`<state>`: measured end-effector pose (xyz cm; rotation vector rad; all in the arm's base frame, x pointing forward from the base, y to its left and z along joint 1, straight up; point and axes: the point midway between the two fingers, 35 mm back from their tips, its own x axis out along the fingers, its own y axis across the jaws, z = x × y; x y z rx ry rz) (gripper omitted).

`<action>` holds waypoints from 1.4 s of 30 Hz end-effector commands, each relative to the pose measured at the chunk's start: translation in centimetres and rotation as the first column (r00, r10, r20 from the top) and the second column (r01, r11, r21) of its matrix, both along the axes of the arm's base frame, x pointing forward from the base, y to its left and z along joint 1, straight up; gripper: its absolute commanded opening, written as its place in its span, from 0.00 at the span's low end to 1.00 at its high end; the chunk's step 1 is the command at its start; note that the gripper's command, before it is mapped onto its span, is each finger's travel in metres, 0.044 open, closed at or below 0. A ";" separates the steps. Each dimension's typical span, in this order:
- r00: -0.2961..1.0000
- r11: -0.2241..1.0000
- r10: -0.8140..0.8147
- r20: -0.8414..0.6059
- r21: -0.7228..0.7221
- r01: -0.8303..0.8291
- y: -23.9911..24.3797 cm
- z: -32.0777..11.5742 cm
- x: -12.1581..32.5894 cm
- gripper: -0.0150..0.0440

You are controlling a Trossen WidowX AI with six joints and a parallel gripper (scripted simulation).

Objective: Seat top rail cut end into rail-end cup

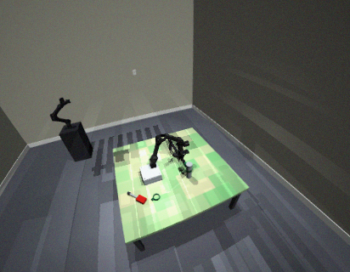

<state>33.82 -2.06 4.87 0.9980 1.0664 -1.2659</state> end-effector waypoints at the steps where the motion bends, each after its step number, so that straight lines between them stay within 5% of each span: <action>1: 1.000 1.000 0.000 0.001 0.000 0.000 0.1 0.0 0.0 0.43; 14: 1.000 1.000 0.000 0.001 0.002 0.000 2.4 2.5 -0.1 1.00; 29: 1.000 1.000 0.010 0.005 0.002 -0.010 4.7 8.7 -0.7 1.00; 42: 1.000 1.000 0.010 0.005 0.002 -0.010 4.7 8.7 -0.7 1.00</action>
